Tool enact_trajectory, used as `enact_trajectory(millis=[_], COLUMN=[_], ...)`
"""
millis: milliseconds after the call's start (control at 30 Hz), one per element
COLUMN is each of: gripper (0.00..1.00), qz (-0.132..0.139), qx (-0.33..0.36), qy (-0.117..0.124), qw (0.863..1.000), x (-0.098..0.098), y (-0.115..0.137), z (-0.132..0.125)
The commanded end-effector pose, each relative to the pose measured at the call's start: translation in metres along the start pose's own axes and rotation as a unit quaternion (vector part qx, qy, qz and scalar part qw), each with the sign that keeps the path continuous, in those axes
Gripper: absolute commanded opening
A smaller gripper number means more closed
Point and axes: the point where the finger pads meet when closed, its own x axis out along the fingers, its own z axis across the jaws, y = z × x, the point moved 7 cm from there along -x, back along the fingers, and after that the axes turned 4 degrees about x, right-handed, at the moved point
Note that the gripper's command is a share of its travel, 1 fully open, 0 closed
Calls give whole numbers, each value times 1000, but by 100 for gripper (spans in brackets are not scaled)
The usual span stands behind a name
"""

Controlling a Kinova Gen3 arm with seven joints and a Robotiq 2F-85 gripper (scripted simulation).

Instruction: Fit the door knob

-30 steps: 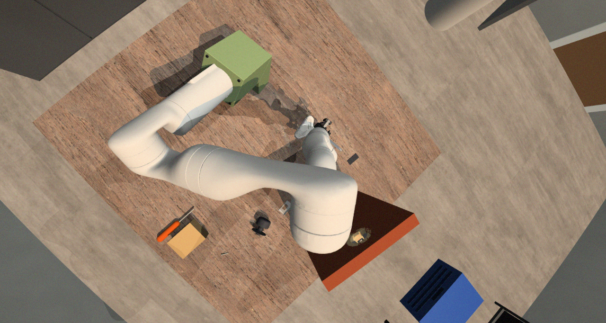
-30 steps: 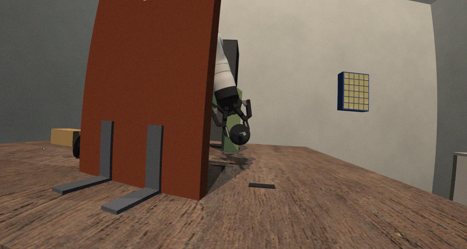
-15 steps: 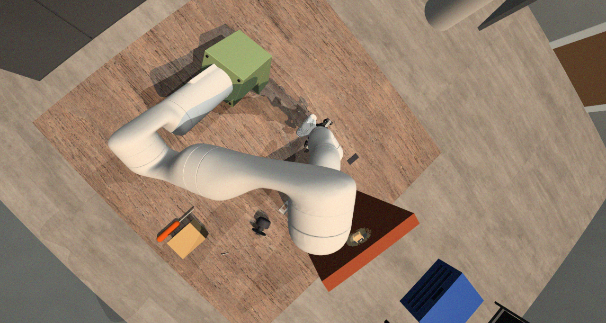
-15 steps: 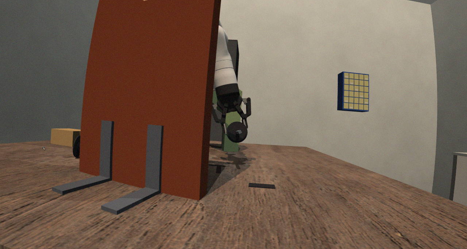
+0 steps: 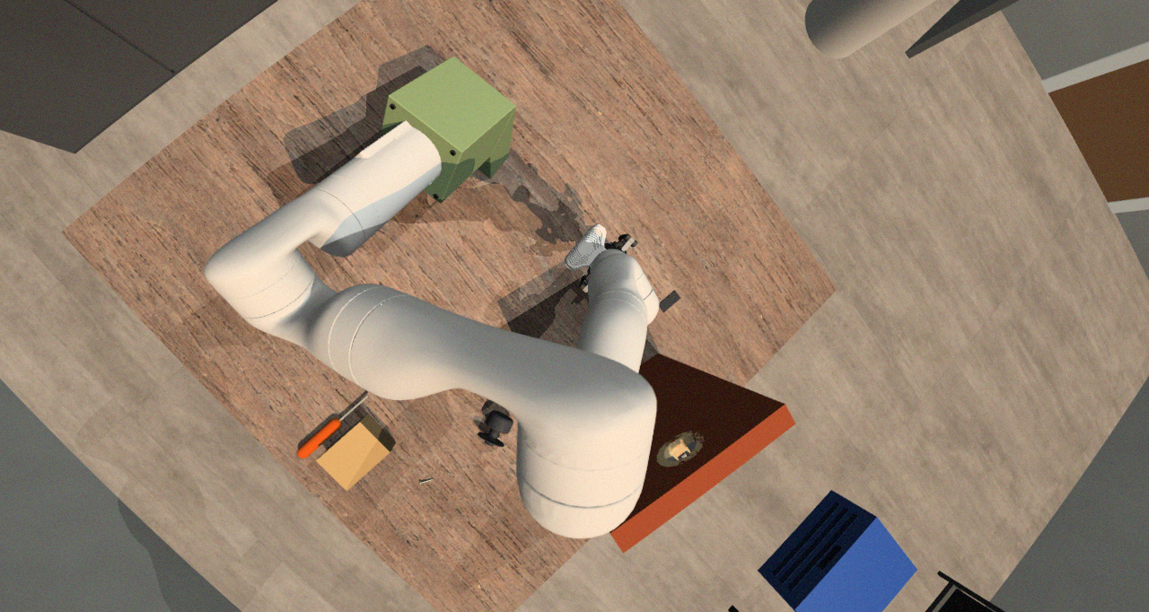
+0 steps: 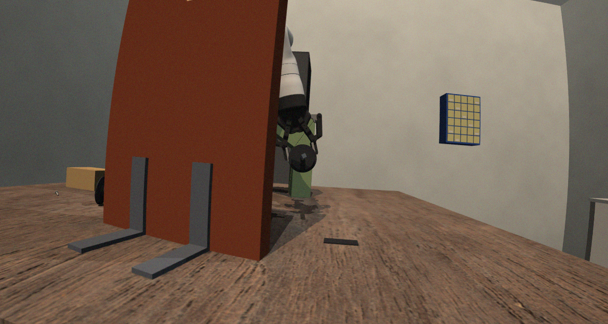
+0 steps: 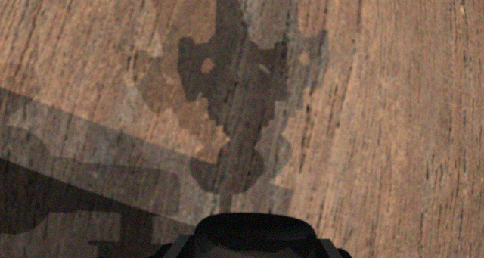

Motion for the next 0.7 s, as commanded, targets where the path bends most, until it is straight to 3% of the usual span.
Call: enact_trajectory(millis=[0, 200, 300, 500, 667], gripper=[63, 63, 63, 63, 63], qz=[0, 2, 1, 2, 1], qx=[-1, 18, 19, 19, 18], qy=[7, 35, 33, 34, 30], qw=[1000, 999, 999, 999, 999], x=[-2, -8, -30, -45, -45], y=[-1, -3, -10, -14, -15], z=[2, 5, 1, -3, -1])
